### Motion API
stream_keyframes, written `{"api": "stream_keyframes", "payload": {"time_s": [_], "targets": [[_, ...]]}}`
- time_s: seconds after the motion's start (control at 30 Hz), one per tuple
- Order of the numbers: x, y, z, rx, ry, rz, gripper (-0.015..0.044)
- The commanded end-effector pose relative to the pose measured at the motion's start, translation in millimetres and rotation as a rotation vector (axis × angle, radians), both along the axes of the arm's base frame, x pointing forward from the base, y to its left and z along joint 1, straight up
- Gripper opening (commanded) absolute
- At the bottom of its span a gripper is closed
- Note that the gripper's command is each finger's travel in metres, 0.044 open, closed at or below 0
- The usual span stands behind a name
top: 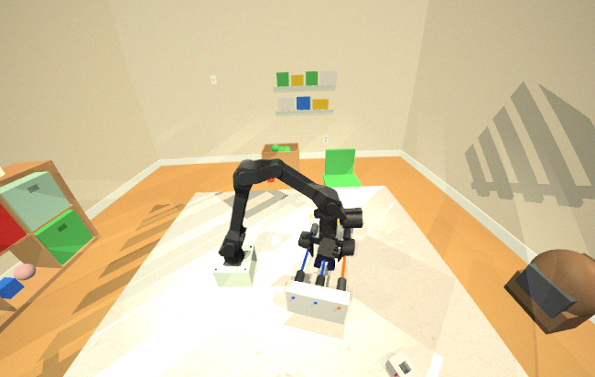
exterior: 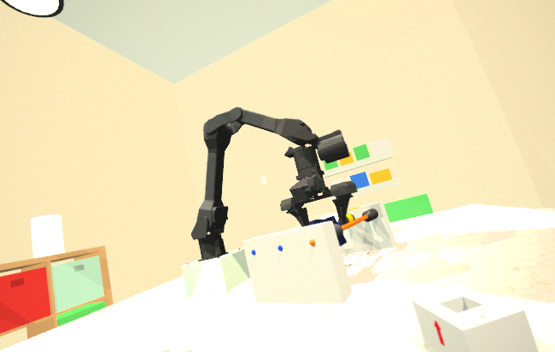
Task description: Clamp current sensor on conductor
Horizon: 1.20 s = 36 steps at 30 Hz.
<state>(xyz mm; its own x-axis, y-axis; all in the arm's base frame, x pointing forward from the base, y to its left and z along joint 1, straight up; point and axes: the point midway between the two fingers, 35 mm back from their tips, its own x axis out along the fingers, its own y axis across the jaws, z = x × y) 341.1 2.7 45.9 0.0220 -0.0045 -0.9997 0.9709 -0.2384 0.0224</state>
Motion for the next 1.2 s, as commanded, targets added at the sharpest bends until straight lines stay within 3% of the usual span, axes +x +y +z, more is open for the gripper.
{"api": "stream_keyframes", "payload": {"time_s": [0.0, 0.67, 1.17], "targets": [[0, 1, -7, 0.006, 0.005, 0.0, 0.044], [0, 1, -32, 0.006, 0.005, 0.0, 0.044], [1, 0, -27, 0.0, -0.002, -0.001, 0.034]]}}
